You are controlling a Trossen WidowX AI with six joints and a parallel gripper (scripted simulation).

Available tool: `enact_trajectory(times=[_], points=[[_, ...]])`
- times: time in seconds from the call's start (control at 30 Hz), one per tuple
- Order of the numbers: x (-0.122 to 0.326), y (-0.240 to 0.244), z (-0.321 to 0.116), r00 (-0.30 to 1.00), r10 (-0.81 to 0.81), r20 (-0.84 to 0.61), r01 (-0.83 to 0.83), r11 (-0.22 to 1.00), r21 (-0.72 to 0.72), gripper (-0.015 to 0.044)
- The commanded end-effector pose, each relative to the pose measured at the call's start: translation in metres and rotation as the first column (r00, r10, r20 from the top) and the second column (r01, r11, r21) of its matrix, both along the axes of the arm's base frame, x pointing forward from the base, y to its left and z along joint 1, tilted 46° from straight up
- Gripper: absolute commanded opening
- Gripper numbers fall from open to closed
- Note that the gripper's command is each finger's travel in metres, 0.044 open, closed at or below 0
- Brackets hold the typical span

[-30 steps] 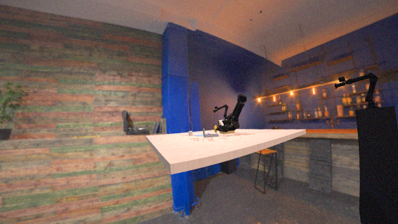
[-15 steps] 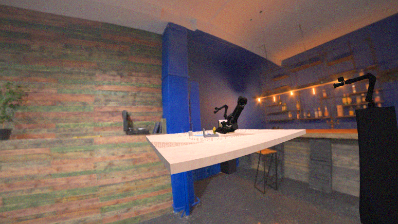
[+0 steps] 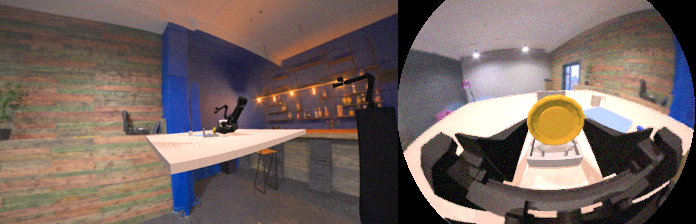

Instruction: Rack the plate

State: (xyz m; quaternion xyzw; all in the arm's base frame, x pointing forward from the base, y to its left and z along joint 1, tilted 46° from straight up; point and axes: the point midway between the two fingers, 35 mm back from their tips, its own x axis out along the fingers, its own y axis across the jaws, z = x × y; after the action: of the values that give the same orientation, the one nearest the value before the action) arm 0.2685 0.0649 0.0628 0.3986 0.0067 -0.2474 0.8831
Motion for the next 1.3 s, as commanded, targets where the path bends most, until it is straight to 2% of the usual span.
enact_trajectory(times=[0.0, 0.4, 0.7, 1.27], points=[[0.000, 0.000, 0.000, 1.000, 0.000, 0.000, 0.000, 1.000, 0.000, 0.0079], [0.000, 0.000, 0.000, 1.000, 0.000, 0.000, 0.000, 1.000, 0.000, 0.0394], [0.005, -0.012, 0.004, 0.999, -0.033, 0.013, 0.033, 0.999, 0.035, 0.0400], [-0.005, -0.077, 0.078, 1.000, -0.014, 0.008, 0.014, 1.000, -0.001, 0.0400]])
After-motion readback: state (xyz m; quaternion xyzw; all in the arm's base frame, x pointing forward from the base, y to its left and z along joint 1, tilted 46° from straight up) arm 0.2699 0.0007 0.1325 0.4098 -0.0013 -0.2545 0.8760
